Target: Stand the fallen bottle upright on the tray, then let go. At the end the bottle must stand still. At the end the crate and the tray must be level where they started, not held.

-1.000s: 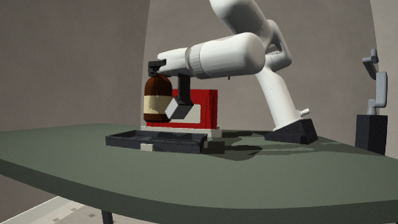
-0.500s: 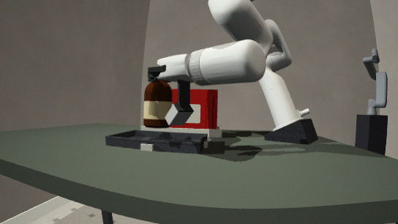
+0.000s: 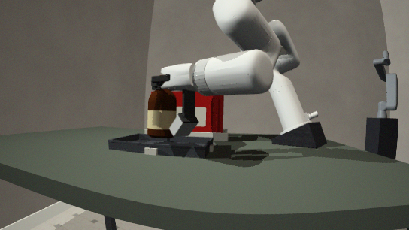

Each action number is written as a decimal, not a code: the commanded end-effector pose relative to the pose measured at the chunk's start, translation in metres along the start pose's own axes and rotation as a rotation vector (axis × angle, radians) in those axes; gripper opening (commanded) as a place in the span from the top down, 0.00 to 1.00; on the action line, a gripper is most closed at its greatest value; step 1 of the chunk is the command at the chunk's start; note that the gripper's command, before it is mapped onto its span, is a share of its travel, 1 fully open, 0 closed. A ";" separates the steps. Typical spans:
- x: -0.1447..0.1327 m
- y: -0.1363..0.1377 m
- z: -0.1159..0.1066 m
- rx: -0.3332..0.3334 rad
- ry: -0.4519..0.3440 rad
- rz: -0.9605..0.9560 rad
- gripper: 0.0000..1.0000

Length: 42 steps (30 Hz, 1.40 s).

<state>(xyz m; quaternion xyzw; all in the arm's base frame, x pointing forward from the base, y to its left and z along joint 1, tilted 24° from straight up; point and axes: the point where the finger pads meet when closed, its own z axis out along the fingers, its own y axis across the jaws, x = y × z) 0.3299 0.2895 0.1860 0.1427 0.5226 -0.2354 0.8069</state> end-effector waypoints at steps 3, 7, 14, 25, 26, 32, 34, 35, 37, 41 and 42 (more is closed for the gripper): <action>0.003 0.001 0.000 0.001 0.000 0.004 1.00; 0.008 0.001 0.000 0.001 0.000 0.004 1.00; 0.015 0.001 0.000 0.001 0.000 0.004 1.00; 0.022 0.001 0.000 0.001 0.000 0.004 1.00; 0.023 0.001 0.000 0.001 0.000 0.004 1.00; 0.026 0.001 0.000 0.001 0.000 0.004 1.00; 0.027 0.001 0.000 0.001 0.000 0.004 1.00; 0.027 0.001 0.000 0.001 0.000 0.004 1.00; 0.027 0.001 0.000 0.001 0.000 0.004 1.00; 0.028 0.001 0.000 0.001 0.000 0.004 1.00; 0.028 0.001 0.000 0.001 0.000 0.004 1.00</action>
